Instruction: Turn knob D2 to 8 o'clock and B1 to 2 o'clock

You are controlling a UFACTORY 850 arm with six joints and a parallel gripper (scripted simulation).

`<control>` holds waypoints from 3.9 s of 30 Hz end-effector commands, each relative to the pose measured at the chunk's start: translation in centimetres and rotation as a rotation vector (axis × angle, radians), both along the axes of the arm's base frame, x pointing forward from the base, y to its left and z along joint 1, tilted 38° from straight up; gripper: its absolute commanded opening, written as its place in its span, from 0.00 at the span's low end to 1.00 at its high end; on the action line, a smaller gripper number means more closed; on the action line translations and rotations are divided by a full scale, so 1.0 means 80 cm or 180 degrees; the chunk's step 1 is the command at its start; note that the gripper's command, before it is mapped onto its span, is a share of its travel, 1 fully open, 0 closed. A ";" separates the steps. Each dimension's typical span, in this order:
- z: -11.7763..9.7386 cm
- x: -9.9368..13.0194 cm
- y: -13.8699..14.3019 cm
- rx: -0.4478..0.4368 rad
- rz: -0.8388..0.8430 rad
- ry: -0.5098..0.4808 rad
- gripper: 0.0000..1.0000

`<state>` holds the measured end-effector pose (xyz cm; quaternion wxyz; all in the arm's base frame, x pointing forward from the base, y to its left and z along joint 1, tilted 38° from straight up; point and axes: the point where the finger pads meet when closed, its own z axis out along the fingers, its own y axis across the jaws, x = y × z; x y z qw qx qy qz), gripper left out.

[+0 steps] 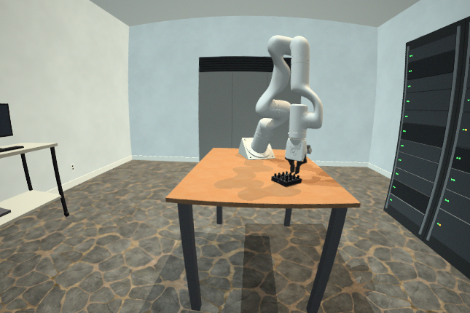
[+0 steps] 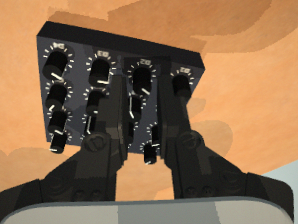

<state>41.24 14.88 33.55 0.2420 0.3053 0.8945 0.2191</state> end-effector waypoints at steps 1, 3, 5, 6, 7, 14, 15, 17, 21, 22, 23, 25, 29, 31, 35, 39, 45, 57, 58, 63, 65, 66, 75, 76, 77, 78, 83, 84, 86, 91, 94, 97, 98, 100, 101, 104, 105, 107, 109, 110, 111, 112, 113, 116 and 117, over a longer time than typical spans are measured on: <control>0.001 0.000 0.000 0.0002 0.0000 -0.0004 0.19; 0.001 0.000 0.000 0.0002 0.0000 -0.0004 0.19; 0.001 0.000 0.000 0.0002 0.0000 -0.0004 0.19; 0.001 0.000 0.000 0.0002 0.0000 -0.0004 0.19; 0.001 0.000 0.000 0.0002 0.0000 -0.0004 0.19; 0.001 0.000 0.000 0.0002 0.0000 -0.0004 0.19; 0.001 0.000 0.000 0.0002 0.0000 -0.0004 0.19; 0.000 0.001 0.000 0.0002 0.0000 -0.0004 0.19; -0.001 0.002 0.001 0.0002 0.0000 -0.0004 0.19; -0.002 0.002 0.001 0.0002 0.0000 -0.0004 0.19; -0.003 0.003 0.001 0.0002 0.0000 -0.0004 0.19; -0.003 0.003 0.001 0.0002 0.0000 -0.0004 0.19; -0.006 0.005 0.002 0.0002 0.0000 -0.0004 0.19; -0.007 0.006 0.003 0.0002 0.0000 -0.0004 0.19; -0.009 0.008 0.003 0.0002 0.0001 -0.0004 0.19; -0.011 0.009 0.004 0.0002 0.0000 -0.0004 0.19; -0.011 0.009 0.004 0.0002 0.0000 -0.0004 0.19; -0.011 0.009 0.004 0.0002 0.0000 -0.0004 0.19; -0.011 0.009 0.004 0.0002 0.0000 -0.0004 0.19; -0.011 0.009 0.004 0.0002 0.0000 -0.0004 0.19; -0.011 0.009 0.004 0.0002 0.0000 -0.0004 0.19; -0.011 0.009 0.004 0.0002 0.0000 -0.0004 0.19; -0.011 0.009 0.004 0.0002 0.0000 -0.0004 0.19; -0.011 0.009 0.004 0.0002 0.0000 -0.0004 0.19; -0.011 0.009 0.004 0.0002 0.0000 -0.0004 0.19; -0.011 0.009 0.004 0.0002 0.0000 -0.0004 0.19; -0.011 0.009 0.004 0.0002 0.0000 -0.0004 0.08; -0.011 0.009 0.004 0.0002 0.0000 -0.0004 0.08; -0.011 0.009 0.004 0.0002 0.0000 -0.0004 0.08; -0.011 0.009 0.004 0.0002 0.0000 -0.0004 0.08; -0.011 0.009 0.004 0.0002 0.0000 -0.0004 0.08; -0.011 0.009 0.004 0.0002 0.0000 -0.0004 0.08; -0.011 0.009 0.004 0.0002 0.0000 -0.0004 0.08; -0.011 0.009 0.004 0.0002 0.0000 -0.0004 0.08; -0.011 0.009 0.004 0.0002 0.0000 -0.0004 0.08; -0.011 0.009 0.004 0.0002 0.0000 -0.0004 0.08; -0.011 0.009 0.004 0.0002 0.0000 -0.0004 0.08; -0.011 0.009 0.004 0.0002 0.0000 -0.0004 0.08; -0.011 0.009 0.004 0.0002 0.0000 -0.0004 0.08; -0.011 0.009 0.004 0.0002 0.0000 -0.0004 0.08; -0.011 0.009 0.004 0.0002 0.0000 -0.0004 0.08; -0.011 0.009 0.004 0.0002 0.0000 -0.0004 0.08; -0.011 0.009 0.004 0.0002 0.0000 -0.0004 0.08; -0.011 0.009 0.004 -0.0001 0.0004 -0.0005 0.08; -0.011 0.009 0.004 -0.0004 0.0008 -0.0007 0.08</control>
